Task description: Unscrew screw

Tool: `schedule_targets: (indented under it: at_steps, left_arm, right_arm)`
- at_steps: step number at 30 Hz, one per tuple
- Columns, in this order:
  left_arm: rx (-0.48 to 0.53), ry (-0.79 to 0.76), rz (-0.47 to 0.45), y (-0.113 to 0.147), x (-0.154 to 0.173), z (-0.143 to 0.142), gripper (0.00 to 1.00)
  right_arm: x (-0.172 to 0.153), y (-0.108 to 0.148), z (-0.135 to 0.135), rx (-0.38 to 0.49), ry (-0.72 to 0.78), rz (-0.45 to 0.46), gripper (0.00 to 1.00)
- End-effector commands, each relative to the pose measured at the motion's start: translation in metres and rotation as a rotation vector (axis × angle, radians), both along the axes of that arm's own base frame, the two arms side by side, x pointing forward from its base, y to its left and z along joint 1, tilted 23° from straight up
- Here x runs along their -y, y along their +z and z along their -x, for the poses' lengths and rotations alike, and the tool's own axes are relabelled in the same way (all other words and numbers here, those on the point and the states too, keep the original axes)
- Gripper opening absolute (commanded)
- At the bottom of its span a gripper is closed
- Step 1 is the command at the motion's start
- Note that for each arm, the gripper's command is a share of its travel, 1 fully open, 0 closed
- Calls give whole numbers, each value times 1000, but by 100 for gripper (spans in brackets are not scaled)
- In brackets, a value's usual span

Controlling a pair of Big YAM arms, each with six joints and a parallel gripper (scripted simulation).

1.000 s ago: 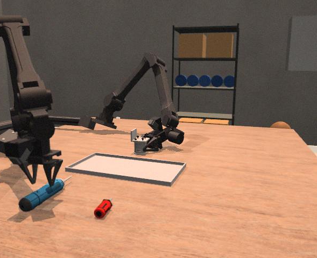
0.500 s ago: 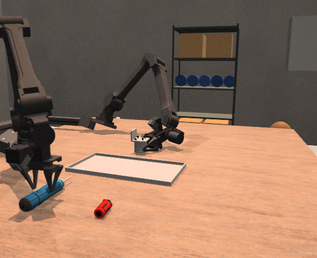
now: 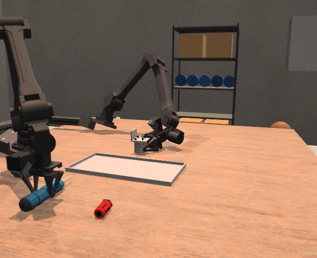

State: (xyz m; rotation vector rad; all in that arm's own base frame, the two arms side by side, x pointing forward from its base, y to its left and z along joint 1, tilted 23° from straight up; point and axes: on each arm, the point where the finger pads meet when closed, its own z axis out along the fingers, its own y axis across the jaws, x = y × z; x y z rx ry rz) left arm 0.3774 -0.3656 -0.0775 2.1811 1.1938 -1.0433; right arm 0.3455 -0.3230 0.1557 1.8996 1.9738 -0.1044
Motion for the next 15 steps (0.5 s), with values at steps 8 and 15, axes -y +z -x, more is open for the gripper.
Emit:
schedule_targets:
  at_steps: [8,15]
  left_arm:
    - [17,-2,12,6,4,-6,59]
    - [17,-2,12,6,4,-6,59]
  right_arm:
    - [6,15,-6,27,1,23,65]
    - [7,18,-1,37,2,34,65]
